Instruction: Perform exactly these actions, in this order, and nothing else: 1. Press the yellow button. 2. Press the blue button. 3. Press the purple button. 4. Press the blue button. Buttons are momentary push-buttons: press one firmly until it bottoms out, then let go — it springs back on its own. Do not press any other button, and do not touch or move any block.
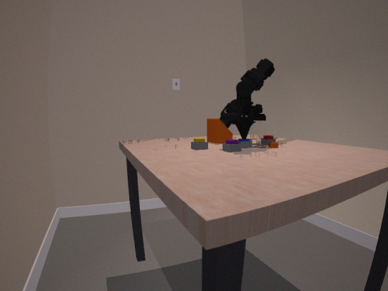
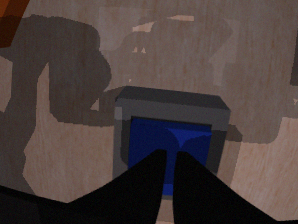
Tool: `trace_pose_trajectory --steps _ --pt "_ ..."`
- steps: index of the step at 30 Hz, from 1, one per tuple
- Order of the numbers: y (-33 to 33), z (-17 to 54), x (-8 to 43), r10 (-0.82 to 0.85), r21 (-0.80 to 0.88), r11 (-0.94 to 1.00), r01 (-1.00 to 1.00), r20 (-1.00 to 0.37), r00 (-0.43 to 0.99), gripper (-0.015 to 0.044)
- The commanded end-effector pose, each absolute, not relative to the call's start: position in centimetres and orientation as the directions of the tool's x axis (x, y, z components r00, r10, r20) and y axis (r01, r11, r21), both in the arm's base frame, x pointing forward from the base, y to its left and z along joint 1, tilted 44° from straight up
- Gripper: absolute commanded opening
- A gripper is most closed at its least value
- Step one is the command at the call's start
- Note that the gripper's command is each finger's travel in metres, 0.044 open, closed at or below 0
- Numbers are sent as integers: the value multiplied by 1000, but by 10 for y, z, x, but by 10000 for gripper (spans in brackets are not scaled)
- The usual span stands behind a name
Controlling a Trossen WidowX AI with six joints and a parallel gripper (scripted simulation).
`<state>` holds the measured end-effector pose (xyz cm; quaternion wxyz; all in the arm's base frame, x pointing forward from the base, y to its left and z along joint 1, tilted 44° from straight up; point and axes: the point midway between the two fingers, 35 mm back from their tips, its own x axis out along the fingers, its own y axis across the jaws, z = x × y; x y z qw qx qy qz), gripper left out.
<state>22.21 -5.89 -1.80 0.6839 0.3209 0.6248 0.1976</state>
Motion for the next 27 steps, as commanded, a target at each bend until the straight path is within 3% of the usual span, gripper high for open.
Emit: trace_pose_trajectory --steps 1,14,19,27 --pt "-57 -19 221 676 690 711 136 -724 138 20" --pt "-81 7 216 675 689 712 137 -725 138 20" --pt "-120 48 208 674 688 713 138 -726 137 20" --pt "-134 43 216 673 687 713 137 -726 137 20"
